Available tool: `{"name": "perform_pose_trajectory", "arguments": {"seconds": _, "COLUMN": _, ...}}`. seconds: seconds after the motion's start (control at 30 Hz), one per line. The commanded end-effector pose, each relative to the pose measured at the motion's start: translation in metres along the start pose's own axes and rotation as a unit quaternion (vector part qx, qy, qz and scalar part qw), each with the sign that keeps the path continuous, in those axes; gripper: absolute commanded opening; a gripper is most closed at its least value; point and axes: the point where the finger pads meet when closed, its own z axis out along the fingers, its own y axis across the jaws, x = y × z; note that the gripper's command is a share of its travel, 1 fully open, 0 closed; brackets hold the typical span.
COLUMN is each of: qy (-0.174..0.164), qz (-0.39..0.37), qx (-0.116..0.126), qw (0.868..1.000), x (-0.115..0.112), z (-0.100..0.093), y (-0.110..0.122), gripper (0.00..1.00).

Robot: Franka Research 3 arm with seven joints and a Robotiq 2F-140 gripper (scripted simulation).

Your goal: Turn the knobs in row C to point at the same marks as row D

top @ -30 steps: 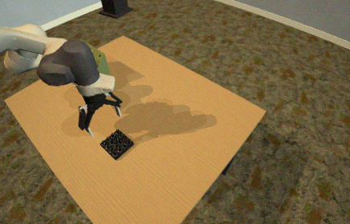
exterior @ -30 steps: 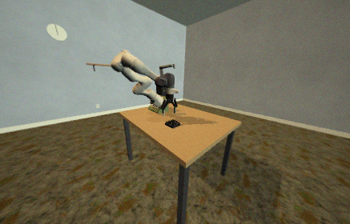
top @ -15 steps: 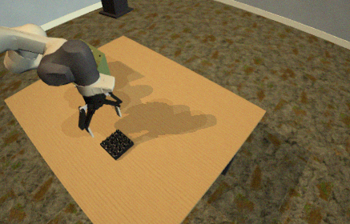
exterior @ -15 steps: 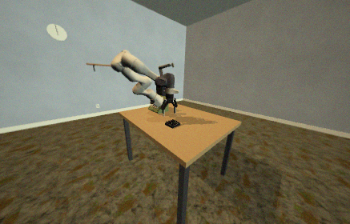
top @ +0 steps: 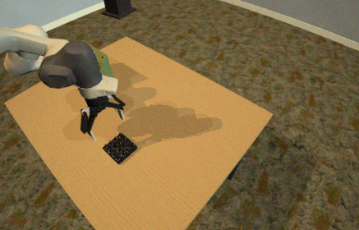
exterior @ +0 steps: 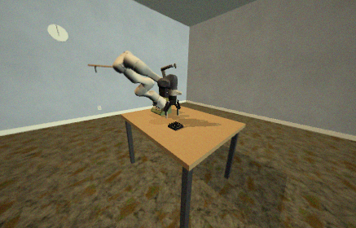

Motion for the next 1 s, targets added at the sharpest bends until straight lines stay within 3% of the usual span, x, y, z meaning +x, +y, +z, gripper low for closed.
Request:
{"name": "perform_pose_trajectory", "arguments": {"seconds": 0.0, "qy": 0.001, "qz": 0.001, "qx": 0.002, "qw": 1.0, "x": 0.0, "z": -0.001, "y": -0.002, "gripper": 1.0}}
{"name": "perform_pose_trajectory", "arguments": {"seconds": 0.27, "qy": 0.001, "qz": 0.028, "qx": 0.002, "qw": 1.0, "x": 0.001, "z": -0.002, "y": -0.001, "gripper": 1.0}}
{"name": "perform_pose_trajectory", "arguments": {"seconds": 0.33, "qy": 0.001, "qz": 0.09, "qx": 0.002, "qw": 0.996, "x": 0.006, "z": -0.003, "y": 0.001, "gripper": 1.0}}
{"name": "perform_pose_trajectory", "arguments": {"seconds": 0.83, "qy": 0.001, "qz": 0.192, "qx": 0.002, "qw": 0.981, "x": 0.013, "z": -0.006, "y": 0.004, "gripper": 1.0}}
{"name": "perform_pose_trajectory", "arguments": {"seconds": 0.97, "qy": 0.001, "qz": 0.234, "qx": 0.002, "qw": 0.972, "x": 0.015, "z": -0.007, "y": 0.006, "gripper": 1.0}}
